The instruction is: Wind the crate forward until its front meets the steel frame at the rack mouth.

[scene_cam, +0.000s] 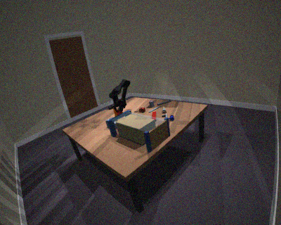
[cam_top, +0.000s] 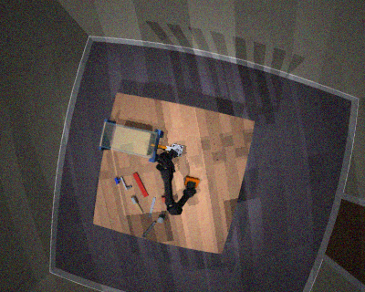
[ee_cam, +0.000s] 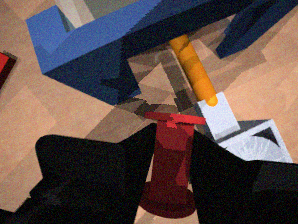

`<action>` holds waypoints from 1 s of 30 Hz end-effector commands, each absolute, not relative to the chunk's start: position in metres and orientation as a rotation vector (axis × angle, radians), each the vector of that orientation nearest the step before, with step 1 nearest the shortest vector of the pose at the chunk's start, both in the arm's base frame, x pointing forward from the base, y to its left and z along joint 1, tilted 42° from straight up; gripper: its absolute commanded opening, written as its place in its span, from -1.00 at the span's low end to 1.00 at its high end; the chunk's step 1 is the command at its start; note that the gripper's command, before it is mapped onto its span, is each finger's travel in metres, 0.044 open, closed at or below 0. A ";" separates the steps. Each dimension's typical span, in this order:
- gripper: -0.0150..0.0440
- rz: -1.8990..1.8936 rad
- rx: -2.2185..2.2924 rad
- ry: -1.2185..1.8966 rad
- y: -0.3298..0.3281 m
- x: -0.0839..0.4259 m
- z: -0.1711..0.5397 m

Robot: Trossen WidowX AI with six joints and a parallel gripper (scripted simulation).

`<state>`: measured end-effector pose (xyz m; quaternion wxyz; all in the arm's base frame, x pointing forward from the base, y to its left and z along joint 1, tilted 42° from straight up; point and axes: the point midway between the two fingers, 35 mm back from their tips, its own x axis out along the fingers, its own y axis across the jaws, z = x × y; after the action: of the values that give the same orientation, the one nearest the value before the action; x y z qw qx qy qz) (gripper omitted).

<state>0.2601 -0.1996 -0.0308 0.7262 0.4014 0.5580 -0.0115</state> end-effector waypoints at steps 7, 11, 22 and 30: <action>-0.49 -0.021 0.902 1.254 -0.187 0.240 -0.026; -0.49 -0.021 0.902 1.254 -0.185 0.234 -0.025; -0.49 -0.021 0.903 1.256 -0.181 0.216 -0.021; -0.49 -0.022 0.903 1.257 -0.180 0.202 -0.020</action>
<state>0.2158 -0.1839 -0.0177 0.7255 0.4035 0.5575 -0.0063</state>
